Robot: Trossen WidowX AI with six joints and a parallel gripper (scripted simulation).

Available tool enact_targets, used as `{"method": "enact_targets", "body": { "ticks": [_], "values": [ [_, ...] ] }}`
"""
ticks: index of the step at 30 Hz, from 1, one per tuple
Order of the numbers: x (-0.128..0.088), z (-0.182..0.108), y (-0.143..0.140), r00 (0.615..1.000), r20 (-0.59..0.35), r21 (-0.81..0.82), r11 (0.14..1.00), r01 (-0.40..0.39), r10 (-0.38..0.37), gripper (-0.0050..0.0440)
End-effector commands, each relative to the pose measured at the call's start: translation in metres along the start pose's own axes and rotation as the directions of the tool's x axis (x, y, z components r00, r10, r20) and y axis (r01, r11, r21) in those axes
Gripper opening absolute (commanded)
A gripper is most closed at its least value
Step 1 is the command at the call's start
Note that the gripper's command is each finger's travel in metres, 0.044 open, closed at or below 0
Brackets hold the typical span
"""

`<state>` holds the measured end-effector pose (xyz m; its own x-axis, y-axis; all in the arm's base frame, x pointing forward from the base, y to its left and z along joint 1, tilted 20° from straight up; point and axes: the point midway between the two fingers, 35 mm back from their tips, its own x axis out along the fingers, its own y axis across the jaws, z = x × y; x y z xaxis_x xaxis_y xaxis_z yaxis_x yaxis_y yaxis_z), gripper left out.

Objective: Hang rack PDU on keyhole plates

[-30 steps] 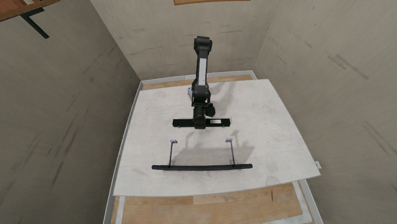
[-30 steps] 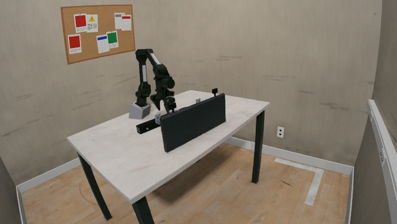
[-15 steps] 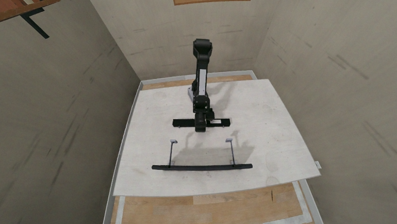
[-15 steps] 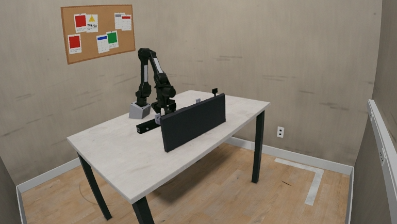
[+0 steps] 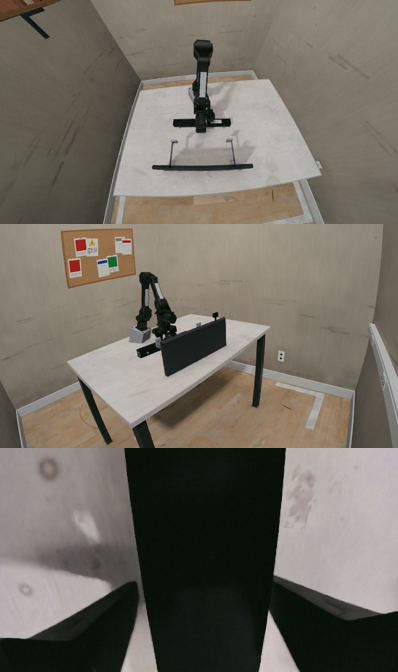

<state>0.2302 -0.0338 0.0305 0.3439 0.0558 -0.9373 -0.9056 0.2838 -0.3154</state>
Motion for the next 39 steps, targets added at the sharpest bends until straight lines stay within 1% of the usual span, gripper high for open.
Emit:
{"method": "enact_targets", "body": {
  "ticks": [1,10,12,20,24,26,27,29,39],
  "values": [
    [-0.002,0.001,-0.004,1.0,0.0,-0.002,1.0,0.015,-0.015,0.0272],
    [-0.002,0.001,-0.004,1.0,0.0,-0.002,1.0,0.015,-0.015,0.0212],
    [-0.002,0.001,-0.004,1.0,0.0,-0.002,1.0,0.015,-0.015,0.0212],
    [-0.002,0.001,-0.004,1.0,0.0,-0.002,1.0,0.015,-0.015,0.0159],
    [-0.003,0.001,-0.005,1.0,0.0,-0.002,1.0,0.019,-0.019,0.0063],
    [-0.011,0.0,-0.011,0.999,0.001,-0.005,0.999,0.033,-0.033,0.0015],
    [-0.015,0.001,-0.012,0.999,0.003,-0.005,0.999,0.033,-0.033,0.0],
    [-0.015,0.001,-0.012,0.999,0.003,-0.005,0.999,0.033,-0.033,0.0],
    [-0.08,-0.001,-0.021,0.999,0.001,-0.006,0.999,0.034,-0.034,-0.0004]
  ]
}}
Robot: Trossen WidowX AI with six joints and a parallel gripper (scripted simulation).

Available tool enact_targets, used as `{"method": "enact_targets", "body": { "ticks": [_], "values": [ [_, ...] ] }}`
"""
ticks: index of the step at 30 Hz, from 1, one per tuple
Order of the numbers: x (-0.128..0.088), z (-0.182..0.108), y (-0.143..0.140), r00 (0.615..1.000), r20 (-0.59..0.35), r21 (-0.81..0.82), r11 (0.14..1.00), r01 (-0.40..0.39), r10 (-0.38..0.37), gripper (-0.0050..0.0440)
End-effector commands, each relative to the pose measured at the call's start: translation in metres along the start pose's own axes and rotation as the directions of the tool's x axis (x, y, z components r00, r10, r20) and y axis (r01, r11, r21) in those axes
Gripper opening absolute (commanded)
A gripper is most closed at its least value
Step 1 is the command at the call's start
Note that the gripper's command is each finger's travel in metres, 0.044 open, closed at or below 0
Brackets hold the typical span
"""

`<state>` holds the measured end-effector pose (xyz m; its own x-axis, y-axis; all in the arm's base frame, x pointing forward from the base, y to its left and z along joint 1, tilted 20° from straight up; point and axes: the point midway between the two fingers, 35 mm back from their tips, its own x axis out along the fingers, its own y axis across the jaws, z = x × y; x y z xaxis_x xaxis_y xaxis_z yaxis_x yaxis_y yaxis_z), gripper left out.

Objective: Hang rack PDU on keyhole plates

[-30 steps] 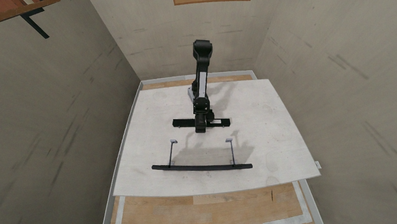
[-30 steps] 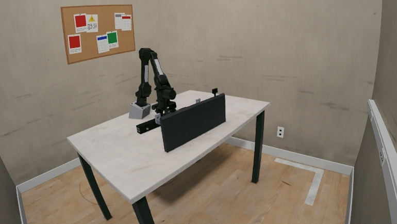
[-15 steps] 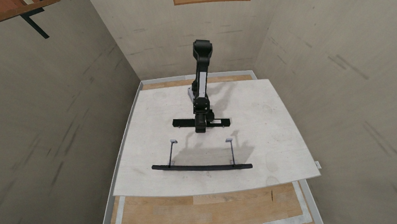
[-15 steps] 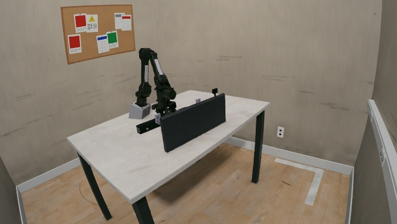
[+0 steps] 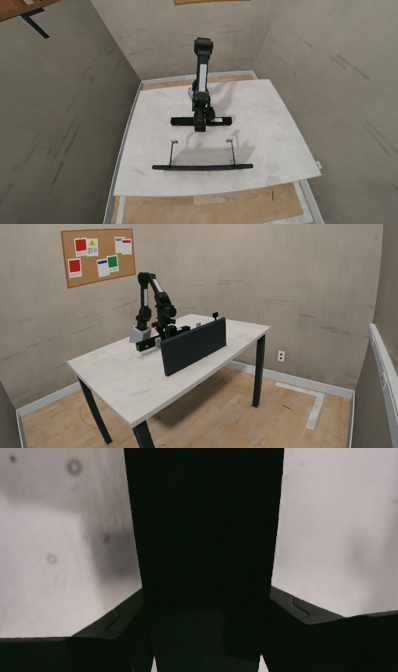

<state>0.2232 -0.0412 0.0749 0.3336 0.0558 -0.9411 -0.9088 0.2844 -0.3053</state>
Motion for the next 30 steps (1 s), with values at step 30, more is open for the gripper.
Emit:
{"method": "enact_targets", "body": {
  "ticks": [30],
  "values": [
    [-0.089,0.003,-0.025,1.0,-0.001,-0.015,0.999,0.032,-0.032,-0.005]
  ]
}}
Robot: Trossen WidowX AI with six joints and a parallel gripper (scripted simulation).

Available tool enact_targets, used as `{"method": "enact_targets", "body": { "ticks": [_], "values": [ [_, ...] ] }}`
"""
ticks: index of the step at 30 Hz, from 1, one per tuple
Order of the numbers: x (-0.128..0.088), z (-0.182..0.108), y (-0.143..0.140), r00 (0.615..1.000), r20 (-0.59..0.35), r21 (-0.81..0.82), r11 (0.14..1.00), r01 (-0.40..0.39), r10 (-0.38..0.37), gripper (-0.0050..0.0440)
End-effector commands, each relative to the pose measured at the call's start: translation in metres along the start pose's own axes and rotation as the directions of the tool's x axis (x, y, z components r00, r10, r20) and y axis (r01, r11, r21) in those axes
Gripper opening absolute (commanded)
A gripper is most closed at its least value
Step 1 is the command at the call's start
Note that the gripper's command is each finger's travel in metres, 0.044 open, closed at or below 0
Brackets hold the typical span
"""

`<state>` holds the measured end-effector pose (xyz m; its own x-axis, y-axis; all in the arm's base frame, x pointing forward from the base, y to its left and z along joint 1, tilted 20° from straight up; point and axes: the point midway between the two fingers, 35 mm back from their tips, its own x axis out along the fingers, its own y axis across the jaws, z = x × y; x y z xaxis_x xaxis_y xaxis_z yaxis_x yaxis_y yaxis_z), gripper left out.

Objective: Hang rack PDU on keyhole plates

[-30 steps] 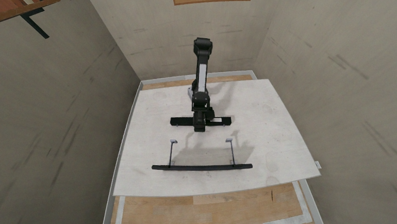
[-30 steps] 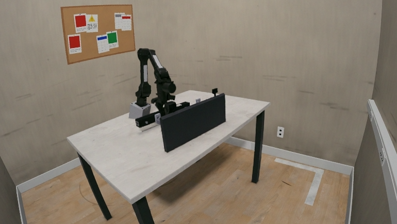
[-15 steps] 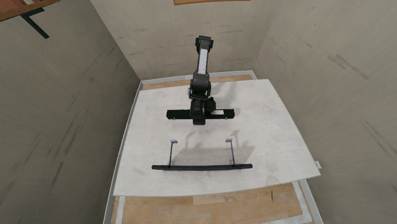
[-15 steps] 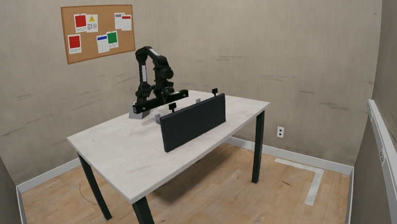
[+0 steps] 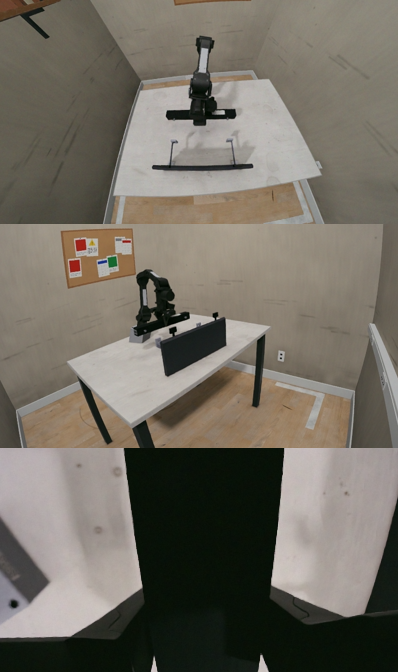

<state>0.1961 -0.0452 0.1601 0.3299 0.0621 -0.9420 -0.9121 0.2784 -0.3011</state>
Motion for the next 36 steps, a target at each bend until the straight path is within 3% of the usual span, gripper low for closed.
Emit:
{"method": "enact_targets", "body": {
  "ticks": [1,9,36],
  "values": [
    [0.004,0.001,-0.028,0.999,-0.006,-0.011,0.999,0.037,-0.037,-0.005],
    [0.03,0.004,-0.06,0.999,-0.004,-0.024,0.999,0.041,-0.041,-0.005],
    [0.029,0.004,-0.09,0.999,-0.002,-0.024,0.999,0.04,-0.04,-0.005]
  ]
}}
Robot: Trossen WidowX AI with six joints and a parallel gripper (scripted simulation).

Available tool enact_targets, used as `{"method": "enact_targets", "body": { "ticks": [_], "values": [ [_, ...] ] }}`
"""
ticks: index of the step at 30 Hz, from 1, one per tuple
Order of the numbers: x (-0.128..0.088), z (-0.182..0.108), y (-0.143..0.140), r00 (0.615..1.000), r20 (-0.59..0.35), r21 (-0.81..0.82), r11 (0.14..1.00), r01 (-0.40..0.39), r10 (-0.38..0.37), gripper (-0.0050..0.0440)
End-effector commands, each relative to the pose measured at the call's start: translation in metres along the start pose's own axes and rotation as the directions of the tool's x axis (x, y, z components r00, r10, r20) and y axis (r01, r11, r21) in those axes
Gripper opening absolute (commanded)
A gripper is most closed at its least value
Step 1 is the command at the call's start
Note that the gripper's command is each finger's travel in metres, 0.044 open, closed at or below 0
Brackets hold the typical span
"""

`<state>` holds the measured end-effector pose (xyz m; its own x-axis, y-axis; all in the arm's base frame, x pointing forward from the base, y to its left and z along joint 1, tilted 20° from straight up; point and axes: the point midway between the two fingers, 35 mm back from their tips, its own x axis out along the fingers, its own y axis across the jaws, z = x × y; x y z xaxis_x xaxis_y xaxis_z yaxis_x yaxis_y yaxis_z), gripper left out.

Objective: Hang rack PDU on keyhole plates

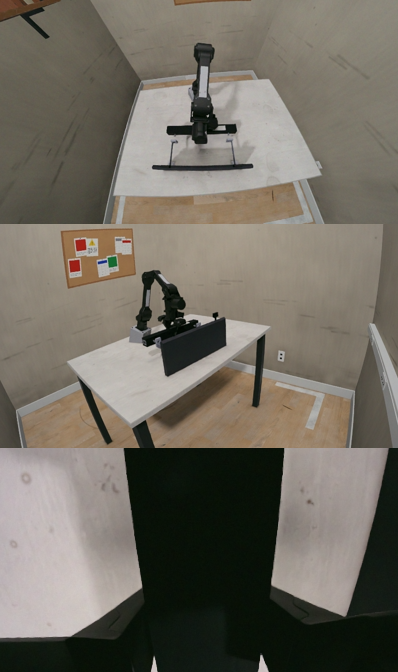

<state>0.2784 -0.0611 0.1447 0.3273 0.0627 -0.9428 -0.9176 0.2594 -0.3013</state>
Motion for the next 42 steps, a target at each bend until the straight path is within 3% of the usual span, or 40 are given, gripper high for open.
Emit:
{"method": "enact_targets", "body": {
  "ticks": [1,26,42],
  "values": [
    [-0.011,0.001,-0.017,0.999,-0.003,-0.004,0.999,0.043,-0.043,-0.005],
    [-0.008,0.001,-0.018,1.0,-0.001,-0.005,0.999,0.032,-0.032,-0.005],
    [-0.018,0.002,-0.021,0.999,-0.001,-0.006,0.999,0.041,-0.041,-0.005]
  ]
}}
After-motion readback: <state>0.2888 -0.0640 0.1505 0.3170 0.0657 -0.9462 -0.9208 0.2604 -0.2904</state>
